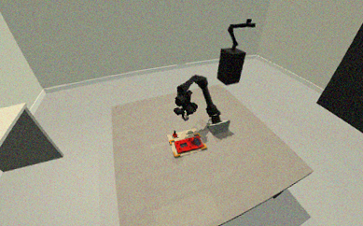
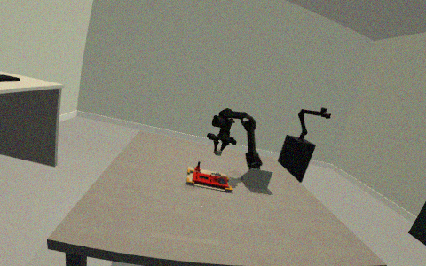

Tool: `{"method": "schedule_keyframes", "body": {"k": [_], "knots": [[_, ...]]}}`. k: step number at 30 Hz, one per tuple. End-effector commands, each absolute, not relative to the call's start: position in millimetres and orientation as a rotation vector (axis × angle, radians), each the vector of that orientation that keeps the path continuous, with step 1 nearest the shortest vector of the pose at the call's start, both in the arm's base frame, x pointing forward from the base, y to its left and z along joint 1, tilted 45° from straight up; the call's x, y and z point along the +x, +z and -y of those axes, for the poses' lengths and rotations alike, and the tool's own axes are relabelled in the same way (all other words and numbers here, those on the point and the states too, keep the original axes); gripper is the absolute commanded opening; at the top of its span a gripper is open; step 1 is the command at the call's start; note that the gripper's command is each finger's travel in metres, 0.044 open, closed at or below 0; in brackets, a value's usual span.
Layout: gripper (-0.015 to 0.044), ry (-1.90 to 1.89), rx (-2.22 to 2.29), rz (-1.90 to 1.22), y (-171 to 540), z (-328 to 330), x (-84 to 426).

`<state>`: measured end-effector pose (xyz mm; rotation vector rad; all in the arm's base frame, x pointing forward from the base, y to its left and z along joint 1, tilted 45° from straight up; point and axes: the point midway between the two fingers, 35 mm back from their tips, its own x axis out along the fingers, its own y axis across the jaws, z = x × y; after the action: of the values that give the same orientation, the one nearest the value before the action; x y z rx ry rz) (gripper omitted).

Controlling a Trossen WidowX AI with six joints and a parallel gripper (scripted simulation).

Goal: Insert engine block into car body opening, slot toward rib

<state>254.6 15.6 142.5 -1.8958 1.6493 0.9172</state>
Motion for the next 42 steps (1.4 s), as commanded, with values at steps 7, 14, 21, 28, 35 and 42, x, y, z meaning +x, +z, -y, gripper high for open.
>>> {"method": "schedule_keyframes", "body": {"k": [7, 14, 21, 28, 35, 42], "knots": [[0.0000, 0.647, -1.697, -1.687, 123, -29, 274], [0.0000, 0.471, -1.561, -1.699, 109, -38, 286], [0.0000, 0.291, -1.416, -1.698, 93, -46, 297], [0.0000, 0.115, -1.267, -1.685, 75, -54, 306], [0.0000, -0.053, -1.119, -1.660, 57, -61, 315], [0.0000, -0.200, -0.984, -1.625, 39, -68, 323]]}}
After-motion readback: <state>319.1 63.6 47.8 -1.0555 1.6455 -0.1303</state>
